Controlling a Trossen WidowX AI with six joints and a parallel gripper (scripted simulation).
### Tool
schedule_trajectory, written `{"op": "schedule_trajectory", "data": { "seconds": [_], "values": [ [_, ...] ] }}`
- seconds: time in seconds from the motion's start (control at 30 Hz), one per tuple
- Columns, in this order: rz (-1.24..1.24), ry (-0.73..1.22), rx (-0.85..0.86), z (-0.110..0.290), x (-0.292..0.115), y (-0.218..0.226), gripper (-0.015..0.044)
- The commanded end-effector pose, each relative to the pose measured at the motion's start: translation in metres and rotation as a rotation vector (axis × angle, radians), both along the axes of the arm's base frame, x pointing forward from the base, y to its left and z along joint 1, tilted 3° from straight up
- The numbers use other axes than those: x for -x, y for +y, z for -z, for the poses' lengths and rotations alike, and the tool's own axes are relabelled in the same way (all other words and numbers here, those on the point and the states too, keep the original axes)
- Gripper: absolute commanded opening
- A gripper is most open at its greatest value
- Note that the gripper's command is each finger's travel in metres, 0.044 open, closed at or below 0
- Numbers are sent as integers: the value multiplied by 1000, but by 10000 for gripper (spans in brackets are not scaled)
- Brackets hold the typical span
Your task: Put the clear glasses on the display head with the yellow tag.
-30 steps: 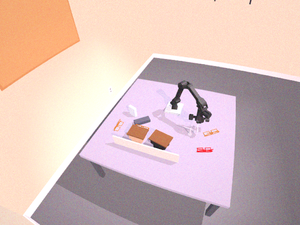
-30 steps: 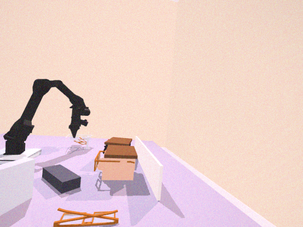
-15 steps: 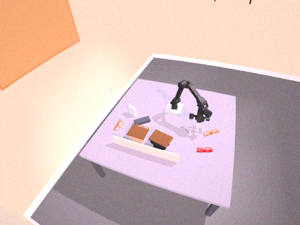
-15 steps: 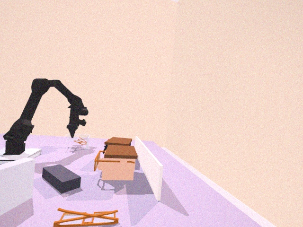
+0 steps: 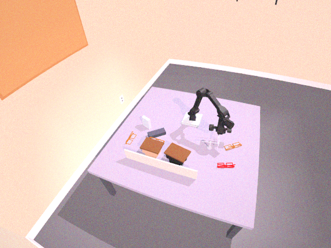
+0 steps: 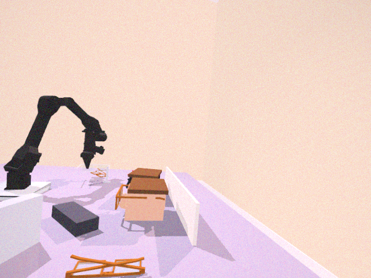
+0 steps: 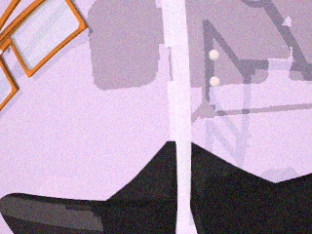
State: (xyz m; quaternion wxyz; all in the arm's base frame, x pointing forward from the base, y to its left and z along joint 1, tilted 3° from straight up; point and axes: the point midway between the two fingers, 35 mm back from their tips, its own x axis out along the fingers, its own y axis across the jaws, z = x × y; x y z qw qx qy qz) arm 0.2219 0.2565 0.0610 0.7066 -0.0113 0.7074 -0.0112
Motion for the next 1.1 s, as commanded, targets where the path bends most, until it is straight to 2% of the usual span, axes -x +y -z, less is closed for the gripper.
{"op": "schedule_trajectory", "data": {
  "seconds": [0.0, 0.73, 1.07],
  "values": [
    [2, 3, -6, 0, 0, 1, 0],
    [2, 2, -6, -1, -8, 1, 0],
    [2, 2, -6, -39, -13, 3, 0]
  ]
}}
